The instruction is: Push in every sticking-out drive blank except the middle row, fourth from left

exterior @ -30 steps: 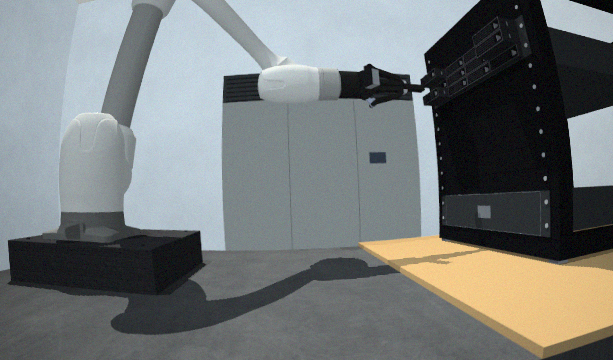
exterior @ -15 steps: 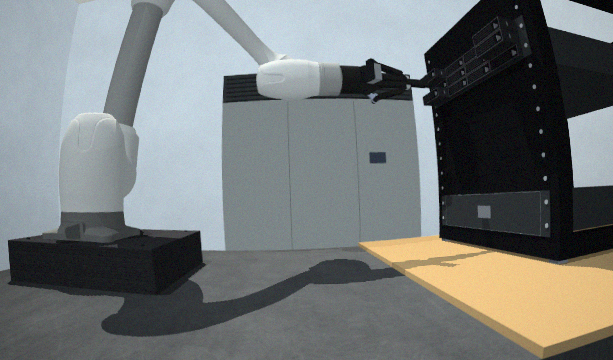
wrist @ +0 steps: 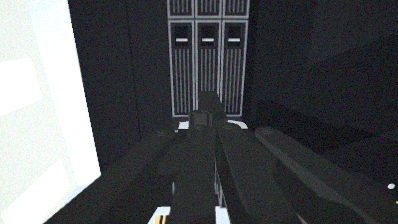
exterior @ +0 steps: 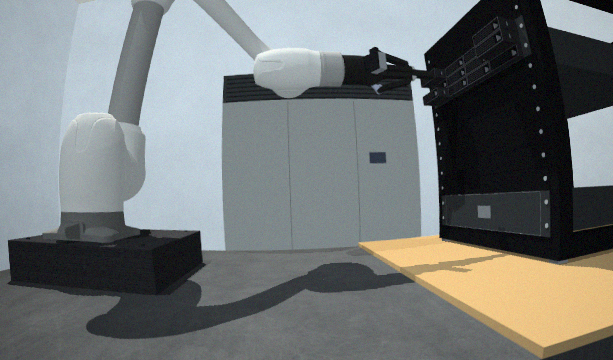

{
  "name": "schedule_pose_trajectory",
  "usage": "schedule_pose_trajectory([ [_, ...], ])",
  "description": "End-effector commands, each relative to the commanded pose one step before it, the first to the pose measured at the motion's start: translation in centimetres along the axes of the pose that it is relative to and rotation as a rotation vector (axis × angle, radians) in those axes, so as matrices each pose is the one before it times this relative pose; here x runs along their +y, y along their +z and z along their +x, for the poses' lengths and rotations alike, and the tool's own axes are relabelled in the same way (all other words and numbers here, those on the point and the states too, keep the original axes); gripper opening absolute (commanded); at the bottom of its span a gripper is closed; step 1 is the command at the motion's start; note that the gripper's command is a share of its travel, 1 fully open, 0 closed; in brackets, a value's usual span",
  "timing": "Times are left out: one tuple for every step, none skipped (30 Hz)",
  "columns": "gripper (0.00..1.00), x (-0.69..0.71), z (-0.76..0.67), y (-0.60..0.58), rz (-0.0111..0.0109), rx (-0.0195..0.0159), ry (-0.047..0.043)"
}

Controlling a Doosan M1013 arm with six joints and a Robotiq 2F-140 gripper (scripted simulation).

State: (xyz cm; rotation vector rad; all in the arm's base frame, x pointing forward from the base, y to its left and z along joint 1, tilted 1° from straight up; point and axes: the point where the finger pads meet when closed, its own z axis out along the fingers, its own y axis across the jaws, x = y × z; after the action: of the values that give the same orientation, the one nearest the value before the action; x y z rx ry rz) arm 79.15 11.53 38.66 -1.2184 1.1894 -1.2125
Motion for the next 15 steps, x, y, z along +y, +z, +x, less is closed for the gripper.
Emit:
schedule_pose_trajectory([
  [0.10,-0.264,1.635,-0.101,0.00175,-0.00181,0.00090],
  [0.10,-0.059,0.570,-0.046,0.00000,0.00000,0.00000],
  [0.10,-0.059,0.575,-0.047,0.00000,0.00000,0.00000],
  [0.10,-0.059,0.580,-0.047,0.00000,0.00000,0.00000],
  [0.10,0.000,0.000,0.000,0.00000,0.00000,0.00000],
  [0.10,0.000,0.000,0.000,0.00000,0.00000,0.00000],
  [0.10,-0.060,0.584,-0.048,-0.00001,0.00000,0.00000],
  [0.10,-0.061,0.587,-0.047,0.00001,0.00000,0.00000],
  [0.10,-0.061,0.589,-0.047,0.00001,0.00000,0.00000],
  [0.10,-0.061,0.591,-0.048,0.00000,0.00000,0.00000],
  [0.10,-0.061,0.592,-0.048,0.00000,0.00000,0.00000],
  [0.10,-0.061,0.592,-0.048,-0.00001,0.00000,0.00000],
  [0.10,-0.061,0.591,-0.047,0.00001,0.00000,0.00000],
  [0.10,-0.061,0.590,-0.048,0.00001,0.00000,0.00000],
  [0.10,-0.060,0.588,-0.048,0.00000,0.00000,0.00000],
])
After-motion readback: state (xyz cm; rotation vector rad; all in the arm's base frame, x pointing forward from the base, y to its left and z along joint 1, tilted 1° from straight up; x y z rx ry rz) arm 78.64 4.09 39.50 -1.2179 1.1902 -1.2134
